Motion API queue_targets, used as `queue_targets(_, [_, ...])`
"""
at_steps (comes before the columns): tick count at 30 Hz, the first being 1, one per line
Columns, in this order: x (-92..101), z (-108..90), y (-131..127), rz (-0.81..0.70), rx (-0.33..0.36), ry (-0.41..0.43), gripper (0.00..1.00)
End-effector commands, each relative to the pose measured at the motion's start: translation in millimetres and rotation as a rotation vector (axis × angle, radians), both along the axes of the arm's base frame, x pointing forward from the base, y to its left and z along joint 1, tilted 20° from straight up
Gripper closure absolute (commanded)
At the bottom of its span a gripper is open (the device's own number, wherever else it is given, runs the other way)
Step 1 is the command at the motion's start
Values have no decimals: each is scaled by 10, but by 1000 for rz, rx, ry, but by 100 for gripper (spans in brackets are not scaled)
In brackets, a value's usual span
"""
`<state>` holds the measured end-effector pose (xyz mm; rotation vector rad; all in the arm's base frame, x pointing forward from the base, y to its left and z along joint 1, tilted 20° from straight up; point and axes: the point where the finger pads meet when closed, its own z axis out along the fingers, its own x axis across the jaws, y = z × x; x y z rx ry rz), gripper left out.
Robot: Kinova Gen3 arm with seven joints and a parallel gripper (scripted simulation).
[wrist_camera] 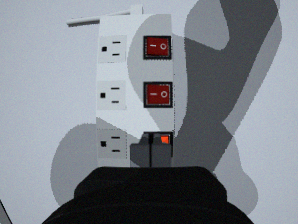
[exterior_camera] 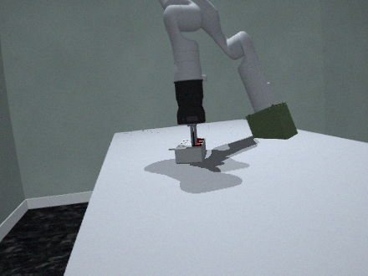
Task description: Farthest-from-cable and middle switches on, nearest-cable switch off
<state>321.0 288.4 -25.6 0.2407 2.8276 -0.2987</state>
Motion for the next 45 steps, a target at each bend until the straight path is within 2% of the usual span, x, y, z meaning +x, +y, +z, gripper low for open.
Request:
queue_targets(1, [-2, -7, 1, 0, 0, 1, 100])
queue_targets(20, [-4, 2, 3, 0, 0, 1, 100])
queue_targets(32, [-82, 278, 70, 0, 0, 1, 100])
queue_targets(45, [-103, 354, 88, 0, 0, 1, 100])
